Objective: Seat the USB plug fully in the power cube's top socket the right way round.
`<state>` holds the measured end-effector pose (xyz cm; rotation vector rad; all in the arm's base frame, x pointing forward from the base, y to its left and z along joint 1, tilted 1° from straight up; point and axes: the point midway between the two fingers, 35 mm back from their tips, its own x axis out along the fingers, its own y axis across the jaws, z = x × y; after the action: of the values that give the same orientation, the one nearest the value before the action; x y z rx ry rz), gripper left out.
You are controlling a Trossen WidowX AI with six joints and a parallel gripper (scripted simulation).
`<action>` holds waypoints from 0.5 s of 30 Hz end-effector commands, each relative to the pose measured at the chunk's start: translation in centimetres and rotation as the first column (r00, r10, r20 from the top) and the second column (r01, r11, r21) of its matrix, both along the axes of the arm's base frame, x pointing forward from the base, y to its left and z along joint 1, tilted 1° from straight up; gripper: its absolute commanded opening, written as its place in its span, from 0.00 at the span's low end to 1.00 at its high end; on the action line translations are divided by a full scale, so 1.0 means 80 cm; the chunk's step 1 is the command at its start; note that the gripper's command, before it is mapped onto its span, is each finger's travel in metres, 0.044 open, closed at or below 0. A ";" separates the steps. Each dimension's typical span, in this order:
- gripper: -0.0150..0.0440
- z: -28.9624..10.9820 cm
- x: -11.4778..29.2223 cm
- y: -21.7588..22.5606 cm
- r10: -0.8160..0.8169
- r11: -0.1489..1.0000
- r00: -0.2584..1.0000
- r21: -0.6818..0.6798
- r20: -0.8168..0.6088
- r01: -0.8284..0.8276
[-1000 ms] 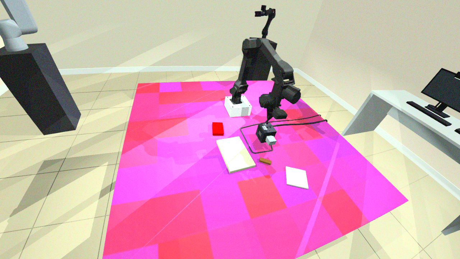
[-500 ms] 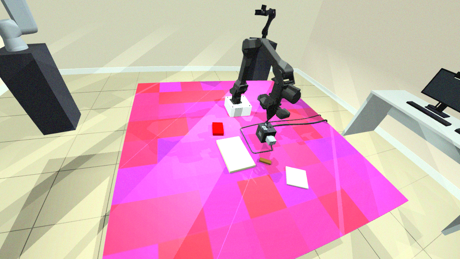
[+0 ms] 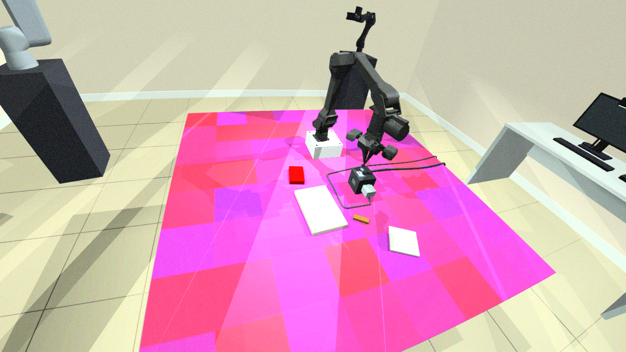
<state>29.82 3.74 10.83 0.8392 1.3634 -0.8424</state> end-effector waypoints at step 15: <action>0.25 0.000 0.000 0.000 0.438 0.899 0.899 -0.011 -0.012 -0.438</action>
<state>29.82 3.74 10.82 0.5325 1.4665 -0.5469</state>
